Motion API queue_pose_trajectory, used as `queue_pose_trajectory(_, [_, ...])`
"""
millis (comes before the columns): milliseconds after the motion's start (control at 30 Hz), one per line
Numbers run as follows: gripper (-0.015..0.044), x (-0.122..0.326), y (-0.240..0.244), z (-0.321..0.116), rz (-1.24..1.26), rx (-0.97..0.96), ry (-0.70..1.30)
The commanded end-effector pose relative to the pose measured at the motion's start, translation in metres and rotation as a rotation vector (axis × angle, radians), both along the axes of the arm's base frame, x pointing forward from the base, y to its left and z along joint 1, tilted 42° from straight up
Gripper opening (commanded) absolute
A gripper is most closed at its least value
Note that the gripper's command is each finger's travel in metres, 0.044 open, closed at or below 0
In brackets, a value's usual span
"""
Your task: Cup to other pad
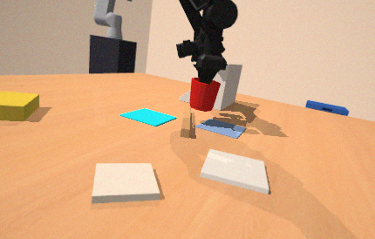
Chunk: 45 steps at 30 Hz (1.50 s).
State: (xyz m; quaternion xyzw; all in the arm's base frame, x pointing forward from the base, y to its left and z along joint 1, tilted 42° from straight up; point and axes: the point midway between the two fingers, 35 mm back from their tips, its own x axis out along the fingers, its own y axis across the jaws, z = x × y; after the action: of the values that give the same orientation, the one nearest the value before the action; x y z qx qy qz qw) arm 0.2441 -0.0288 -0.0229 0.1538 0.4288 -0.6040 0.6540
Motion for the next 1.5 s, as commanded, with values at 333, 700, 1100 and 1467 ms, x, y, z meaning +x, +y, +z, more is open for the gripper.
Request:
queue_pose_trajectory(333, [0.0000,0.013,-0.026,0.025,0.004,-0.005,-0.011])
queue_pose_trajectory(700, [0.0000,0.021,-0.046,0.042,0.004,-0.006,-0.011])
queue_pose_trajectory(1100, [0.0000,0.032,-0.069,0.064,0.004,-0.008,-0.012])
queue_pose_trajectory(1467, [0.0000,0.042,-0.087,0.085,0.004,-0.009,-0.012])
